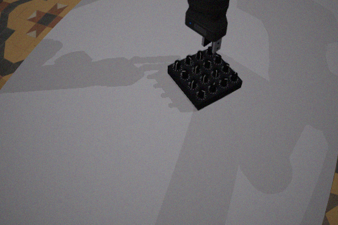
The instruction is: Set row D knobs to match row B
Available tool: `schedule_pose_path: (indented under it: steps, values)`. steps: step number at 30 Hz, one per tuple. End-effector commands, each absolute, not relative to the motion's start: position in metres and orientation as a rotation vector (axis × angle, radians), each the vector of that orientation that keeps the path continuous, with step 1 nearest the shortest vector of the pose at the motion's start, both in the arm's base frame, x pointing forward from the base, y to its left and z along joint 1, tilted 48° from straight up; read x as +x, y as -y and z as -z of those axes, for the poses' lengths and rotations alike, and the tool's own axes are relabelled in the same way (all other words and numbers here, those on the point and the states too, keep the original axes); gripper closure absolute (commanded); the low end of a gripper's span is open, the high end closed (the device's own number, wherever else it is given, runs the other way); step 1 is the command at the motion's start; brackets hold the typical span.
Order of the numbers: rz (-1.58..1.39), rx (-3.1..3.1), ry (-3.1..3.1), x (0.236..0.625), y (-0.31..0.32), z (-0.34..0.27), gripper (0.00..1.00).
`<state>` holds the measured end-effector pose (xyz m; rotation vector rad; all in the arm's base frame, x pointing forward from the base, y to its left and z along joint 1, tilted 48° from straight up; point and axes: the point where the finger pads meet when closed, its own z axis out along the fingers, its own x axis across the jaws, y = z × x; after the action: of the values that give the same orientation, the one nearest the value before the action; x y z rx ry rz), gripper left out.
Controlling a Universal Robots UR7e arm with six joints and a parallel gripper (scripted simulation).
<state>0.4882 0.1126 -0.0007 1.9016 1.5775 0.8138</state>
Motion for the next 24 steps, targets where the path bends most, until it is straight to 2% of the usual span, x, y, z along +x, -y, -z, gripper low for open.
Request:
schedule_pose_path:
  steps: [1, 24]
  values:
    - [-0.815, 1.901, -1.577, 0.4781, -0.113, -0.0092, 0.54]
    - [-0.815, 1.901, -1.577, 0.4689, -0.1133, -0.0176, 0.54]
